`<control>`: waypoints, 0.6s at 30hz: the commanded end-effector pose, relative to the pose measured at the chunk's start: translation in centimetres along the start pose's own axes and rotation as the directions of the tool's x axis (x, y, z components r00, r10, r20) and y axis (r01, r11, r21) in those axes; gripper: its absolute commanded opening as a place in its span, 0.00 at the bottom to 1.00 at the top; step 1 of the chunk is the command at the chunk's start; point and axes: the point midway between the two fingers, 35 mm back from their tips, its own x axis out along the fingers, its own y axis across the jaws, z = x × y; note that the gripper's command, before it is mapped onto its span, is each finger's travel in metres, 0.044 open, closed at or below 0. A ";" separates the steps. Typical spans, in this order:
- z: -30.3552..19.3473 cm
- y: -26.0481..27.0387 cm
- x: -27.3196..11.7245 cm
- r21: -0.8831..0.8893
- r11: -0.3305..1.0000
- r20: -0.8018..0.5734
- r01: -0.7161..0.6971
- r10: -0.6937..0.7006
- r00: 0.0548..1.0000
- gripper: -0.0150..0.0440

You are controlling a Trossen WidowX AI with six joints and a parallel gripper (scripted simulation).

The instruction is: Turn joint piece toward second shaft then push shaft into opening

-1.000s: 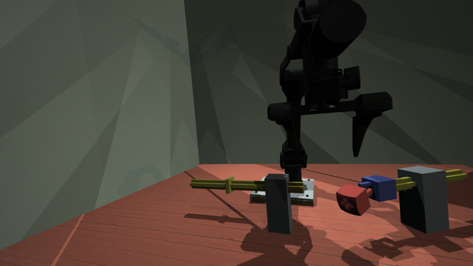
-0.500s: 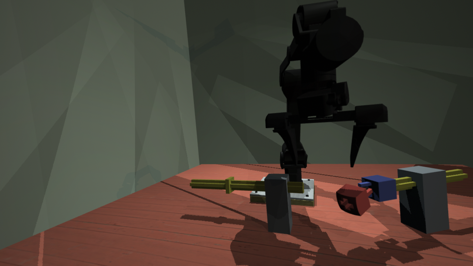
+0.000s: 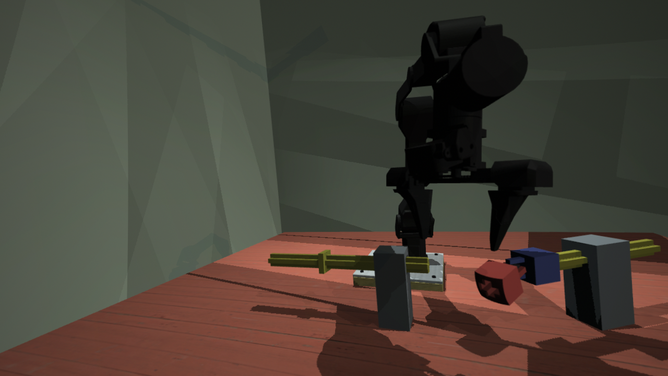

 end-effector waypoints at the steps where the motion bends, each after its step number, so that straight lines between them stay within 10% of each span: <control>1: -0.2 -0.1 0.2 0.110 0.994 0.026 0.000 -0.003 1.000 1.00; 18: -0.4 0.2 3.4 0.176 0.984 0.039 -0.002 -0.005 0.999 1.00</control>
